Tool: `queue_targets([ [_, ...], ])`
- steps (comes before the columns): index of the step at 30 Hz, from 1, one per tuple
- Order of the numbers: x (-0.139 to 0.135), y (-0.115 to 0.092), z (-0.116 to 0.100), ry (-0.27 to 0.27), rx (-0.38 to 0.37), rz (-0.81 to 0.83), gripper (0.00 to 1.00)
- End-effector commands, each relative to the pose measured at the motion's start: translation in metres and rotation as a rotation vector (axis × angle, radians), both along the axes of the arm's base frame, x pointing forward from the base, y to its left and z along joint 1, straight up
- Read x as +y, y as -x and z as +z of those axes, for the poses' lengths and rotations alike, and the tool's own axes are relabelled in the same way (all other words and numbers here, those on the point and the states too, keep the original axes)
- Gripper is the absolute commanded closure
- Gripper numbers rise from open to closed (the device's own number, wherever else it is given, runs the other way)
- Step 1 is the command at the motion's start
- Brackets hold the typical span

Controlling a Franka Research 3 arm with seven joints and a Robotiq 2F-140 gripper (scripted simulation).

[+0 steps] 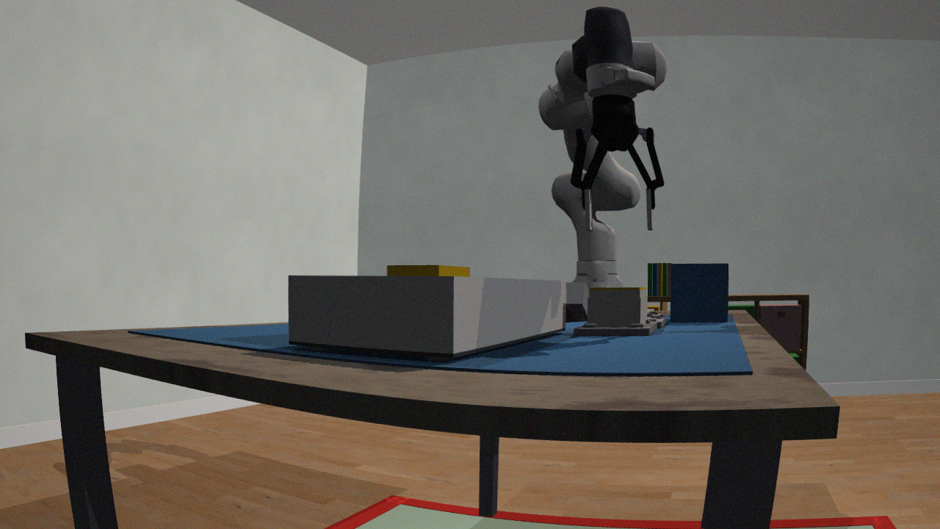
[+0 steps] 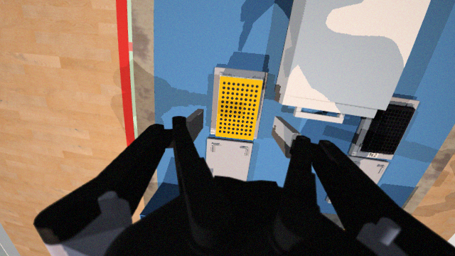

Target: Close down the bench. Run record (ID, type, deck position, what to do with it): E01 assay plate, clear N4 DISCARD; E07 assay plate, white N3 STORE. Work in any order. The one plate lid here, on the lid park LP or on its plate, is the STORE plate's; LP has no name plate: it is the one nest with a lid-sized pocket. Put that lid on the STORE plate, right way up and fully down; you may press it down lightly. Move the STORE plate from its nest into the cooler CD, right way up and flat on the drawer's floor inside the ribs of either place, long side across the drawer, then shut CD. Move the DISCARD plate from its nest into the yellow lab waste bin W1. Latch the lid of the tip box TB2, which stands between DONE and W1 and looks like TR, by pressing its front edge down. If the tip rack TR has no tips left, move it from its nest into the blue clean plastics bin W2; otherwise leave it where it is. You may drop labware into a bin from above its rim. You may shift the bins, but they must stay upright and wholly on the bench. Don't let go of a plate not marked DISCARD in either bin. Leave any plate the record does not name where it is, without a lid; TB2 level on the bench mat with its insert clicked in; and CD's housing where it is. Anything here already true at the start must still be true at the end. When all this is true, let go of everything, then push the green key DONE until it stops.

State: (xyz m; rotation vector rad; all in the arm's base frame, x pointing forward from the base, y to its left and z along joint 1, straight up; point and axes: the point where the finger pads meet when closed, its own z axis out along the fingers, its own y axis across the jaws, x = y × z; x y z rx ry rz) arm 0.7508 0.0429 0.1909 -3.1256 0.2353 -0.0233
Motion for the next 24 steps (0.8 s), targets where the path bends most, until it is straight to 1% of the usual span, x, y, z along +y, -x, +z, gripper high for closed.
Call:
queue_targets([
  [1,0.0,0.002,-0.001,0.003,0.008,-0.01,0.34],
  [11,0.0,0.002,-0.001,0.003,0.008,-0.01,0.34],
  [24,0.0,0.002,-0.017,0.003,0.008,-0.01,0.34],
])
